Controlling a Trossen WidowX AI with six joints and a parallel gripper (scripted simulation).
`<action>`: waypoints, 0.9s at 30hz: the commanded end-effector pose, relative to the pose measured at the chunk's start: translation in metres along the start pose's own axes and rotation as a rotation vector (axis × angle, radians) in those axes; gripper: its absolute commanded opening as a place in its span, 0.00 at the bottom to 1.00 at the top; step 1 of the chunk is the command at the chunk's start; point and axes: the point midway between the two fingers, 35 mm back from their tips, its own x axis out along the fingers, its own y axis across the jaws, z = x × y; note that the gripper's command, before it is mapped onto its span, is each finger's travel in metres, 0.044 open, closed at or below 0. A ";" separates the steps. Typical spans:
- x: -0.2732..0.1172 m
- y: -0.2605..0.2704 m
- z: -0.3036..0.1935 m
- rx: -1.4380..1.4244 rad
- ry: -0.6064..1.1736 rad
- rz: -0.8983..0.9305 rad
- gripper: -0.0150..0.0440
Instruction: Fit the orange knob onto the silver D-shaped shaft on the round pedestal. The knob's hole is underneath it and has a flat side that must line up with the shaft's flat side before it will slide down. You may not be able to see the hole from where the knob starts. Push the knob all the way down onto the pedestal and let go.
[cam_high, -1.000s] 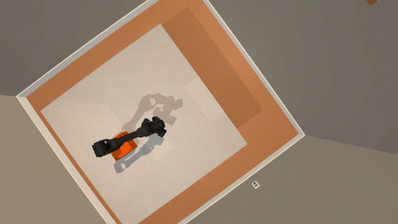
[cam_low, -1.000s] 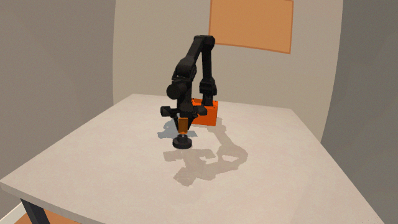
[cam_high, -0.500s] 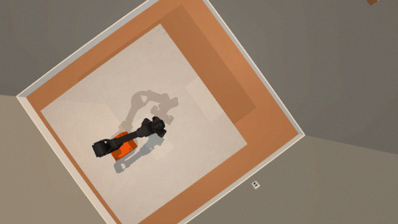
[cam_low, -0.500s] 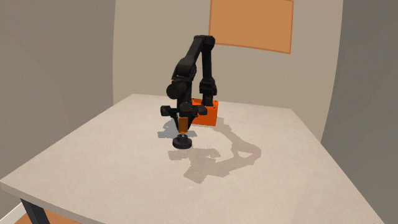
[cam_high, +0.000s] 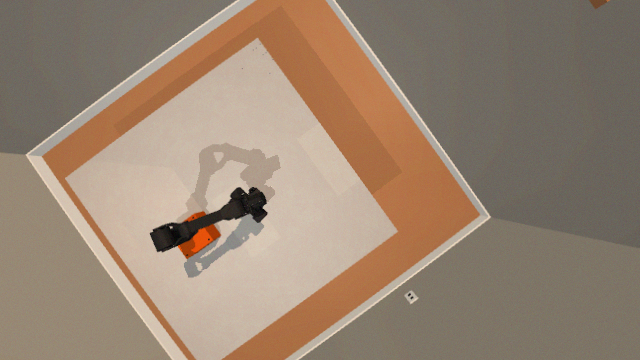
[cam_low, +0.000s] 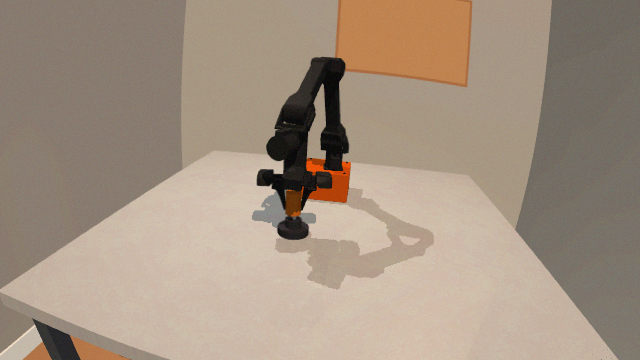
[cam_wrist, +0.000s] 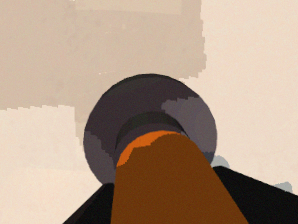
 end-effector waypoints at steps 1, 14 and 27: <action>0.000 0.000 0.002 0.004 -0.005 -0.001 0.25; -0.005 0.000 0.001 0.090 -0.005 0.000 0.25; -0.001 0.002 -0.005 0.214 -0.004 0.000 0.25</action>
